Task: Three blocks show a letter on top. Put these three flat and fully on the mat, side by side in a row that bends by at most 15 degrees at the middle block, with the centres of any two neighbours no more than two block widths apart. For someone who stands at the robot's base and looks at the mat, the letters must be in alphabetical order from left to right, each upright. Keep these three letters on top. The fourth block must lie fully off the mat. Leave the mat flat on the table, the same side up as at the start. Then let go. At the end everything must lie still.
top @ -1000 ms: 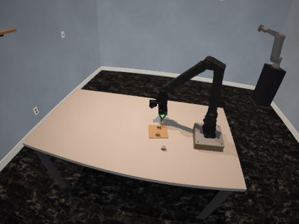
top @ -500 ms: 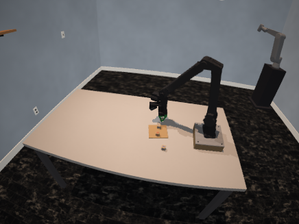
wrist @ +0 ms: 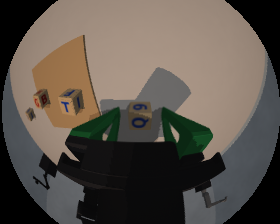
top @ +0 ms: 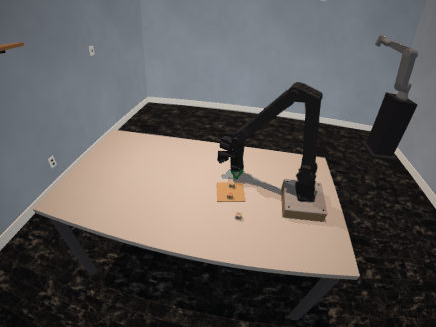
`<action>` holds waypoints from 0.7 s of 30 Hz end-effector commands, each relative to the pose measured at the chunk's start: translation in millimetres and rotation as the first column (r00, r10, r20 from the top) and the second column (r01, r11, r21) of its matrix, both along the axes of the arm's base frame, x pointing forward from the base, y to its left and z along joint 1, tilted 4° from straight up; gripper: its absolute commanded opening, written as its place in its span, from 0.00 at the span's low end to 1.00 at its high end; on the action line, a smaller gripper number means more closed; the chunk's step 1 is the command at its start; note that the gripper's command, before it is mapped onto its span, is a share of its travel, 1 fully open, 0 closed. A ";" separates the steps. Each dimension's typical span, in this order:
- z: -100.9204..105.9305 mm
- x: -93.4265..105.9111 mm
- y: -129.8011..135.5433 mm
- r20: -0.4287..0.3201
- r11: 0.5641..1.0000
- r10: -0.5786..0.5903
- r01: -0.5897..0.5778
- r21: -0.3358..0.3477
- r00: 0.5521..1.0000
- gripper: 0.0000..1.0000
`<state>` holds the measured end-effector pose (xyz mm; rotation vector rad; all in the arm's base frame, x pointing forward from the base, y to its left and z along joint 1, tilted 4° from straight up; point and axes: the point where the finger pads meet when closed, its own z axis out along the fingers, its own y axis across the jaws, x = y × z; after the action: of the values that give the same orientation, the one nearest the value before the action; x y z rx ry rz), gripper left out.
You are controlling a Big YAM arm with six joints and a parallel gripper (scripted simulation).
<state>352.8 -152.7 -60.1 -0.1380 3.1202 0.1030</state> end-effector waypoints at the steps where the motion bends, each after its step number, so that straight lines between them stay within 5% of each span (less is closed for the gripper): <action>1: 0.5 10.1 0.4 0.024 1.000 0.000 0.000 -0.007 1.000 0.58; 12: 0.6 10.2 0.4 0.025 1.000 0.000 0.000 -0.007 1.000 0.58; 13: 0.6 10.2 0.4 0.025 1.000 0.000 0.000 -0.007 1.000 0.39; 21: 0.6 10.2 0.4 0.025 1.000 0.001 -0.001 -0.007 1.000 0.39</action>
<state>353.0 -152.8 -60.0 -0.1379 3.1195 0.1024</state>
